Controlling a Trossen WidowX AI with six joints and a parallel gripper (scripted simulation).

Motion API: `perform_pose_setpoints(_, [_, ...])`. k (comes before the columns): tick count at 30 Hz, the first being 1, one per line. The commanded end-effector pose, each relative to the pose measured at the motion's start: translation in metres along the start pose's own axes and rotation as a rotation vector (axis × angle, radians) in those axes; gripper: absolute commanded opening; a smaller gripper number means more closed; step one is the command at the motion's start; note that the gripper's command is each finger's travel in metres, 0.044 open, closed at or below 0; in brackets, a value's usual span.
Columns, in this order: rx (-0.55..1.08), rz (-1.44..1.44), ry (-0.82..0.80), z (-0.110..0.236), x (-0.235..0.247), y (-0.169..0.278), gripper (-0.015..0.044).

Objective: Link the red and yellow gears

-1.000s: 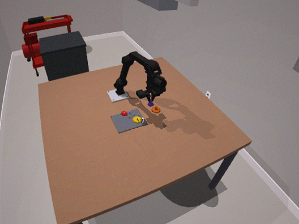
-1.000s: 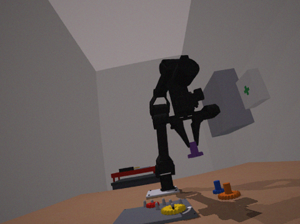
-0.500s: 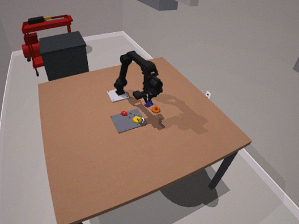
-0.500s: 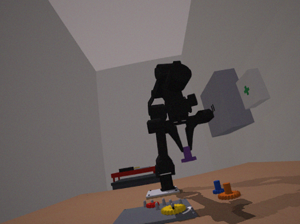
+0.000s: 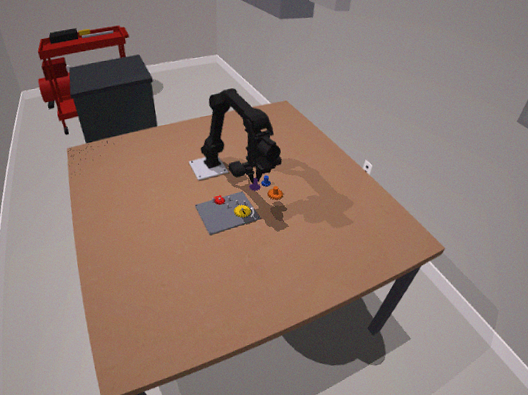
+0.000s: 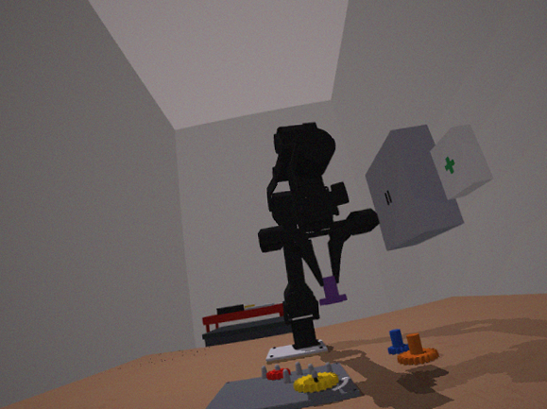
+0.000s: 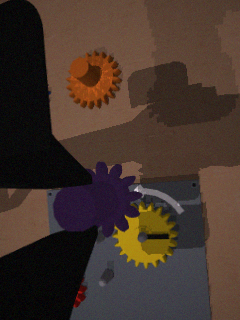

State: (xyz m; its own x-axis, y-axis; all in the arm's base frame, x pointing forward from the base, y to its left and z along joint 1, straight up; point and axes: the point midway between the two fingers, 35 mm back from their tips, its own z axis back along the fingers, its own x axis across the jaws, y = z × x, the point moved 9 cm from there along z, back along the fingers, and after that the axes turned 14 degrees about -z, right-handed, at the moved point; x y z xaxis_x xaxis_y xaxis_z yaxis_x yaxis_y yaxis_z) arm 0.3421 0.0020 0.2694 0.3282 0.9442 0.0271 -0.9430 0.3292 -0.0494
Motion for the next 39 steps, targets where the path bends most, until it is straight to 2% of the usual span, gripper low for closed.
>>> perform_pose_setpoints(1, [-0.001,0.002,0.002,-0.002,-0.005,0.002,0.0])
perform_pose_setpoints(39, [0.012,0.003,0.011,-0.029,-0.05,0.029,0.0])
